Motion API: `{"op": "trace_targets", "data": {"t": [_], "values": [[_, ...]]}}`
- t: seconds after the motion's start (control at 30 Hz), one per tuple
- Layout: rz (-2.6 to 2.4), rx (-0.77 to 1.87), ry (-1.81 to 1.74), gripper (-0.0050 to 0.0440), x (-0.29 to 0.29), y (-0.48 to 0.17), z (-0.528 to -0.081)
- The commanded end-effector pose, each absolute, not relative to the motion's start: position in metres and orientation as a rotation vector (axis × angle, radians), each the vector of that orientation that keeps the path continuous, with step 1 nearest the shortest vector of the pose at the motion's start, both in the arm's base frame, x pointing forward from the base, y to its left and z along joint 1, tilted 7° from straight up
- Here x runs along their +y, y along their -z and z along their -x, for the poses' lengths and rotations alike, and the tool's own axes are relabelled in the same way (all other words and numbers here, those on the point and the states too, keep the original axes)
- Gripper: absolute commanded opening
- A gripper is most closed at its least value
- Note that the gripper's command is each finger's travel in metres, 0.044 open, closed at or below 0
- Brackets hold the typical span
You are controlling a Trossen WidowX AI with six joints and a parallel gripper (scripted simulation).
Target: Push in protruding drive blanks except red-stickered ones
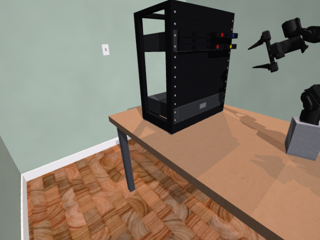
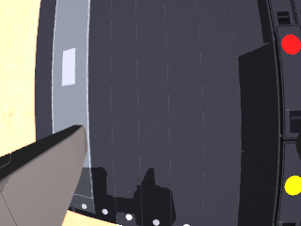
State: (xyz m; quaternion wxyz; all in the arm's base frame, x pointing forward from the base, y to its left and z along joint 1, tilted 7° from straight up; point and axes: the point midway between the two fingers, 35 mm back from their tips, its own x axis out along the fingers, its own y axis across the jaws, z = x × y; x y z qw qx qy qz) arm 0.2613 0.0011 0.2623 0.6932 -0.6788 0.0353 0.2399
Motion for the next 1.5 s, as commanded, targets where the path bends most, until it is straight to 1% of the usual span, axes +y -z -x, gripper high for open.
{"op": "trace_targets", "data": {"t": [0.0, 0.27, 0.6, 1.47], "values": [[1.579, 0.063, -0.346, 0.044, 0.003, -0.284, -0.252], [1.65, 0.045, -0.072, 0.044, 0.003, -0.315, -0.239], [1.679, 0.037, 0.044, 0.044, 0.004, -0.328, -0.234], [1.683, 0.036, 0.087, 0.044, 0.005, -0.332, -0.232]]}}
